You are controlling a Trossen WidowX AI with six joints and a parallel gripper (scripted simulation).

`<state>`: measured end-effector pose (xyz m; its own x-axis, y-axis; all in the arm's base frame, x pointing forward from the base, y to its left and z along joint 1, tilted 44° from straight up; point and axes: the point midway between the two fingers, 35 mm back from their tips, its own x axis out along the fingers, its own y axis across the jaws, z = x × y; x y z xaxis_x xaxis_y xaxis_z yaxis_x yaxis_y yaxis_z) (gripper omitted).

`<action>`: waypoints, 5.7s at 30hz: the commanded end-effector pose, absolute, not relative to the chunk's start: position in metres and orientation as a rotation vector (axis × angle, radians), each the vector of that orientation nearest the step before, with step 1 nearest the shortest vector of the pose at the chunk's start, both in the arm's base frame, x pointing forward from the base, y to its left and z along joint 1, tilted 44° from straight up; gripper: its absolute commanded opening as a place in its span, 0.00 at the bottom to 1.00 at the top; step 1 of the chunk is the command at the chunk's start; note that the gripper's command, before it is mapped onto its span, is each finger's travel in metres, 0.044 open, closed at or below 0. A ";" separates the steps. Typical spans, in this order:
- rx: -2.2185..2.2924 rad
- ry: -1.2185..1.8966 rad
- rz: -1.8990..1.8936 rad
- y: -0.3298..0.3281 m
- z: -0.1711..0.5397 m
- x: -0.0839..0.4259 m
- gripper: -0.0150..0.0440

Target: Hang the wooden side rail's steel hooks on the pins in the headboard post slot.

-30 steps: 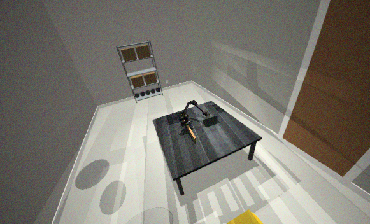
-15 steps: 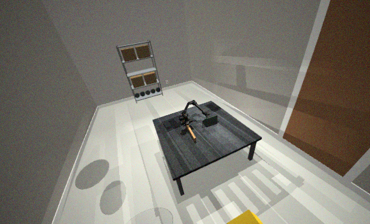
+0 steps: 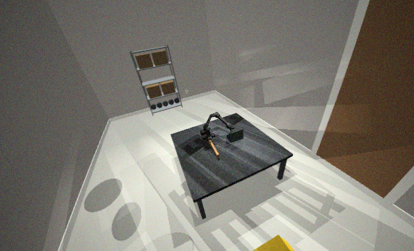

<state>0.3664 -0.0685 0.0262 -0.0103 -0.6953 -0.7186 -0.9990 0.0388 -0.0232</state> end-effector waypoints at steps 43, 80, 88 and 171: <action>-1.722 1.756 0.699 -0.070 0.032 0.368 0.25; -1.722 1.756 0.699 -0.073 0.036 0.368 0.25; -1.723 1.756 0.699 -0.075 0.036 0.367 0.25; -1.723 1.757 0.698 -0.082 0.042 0.368 0.25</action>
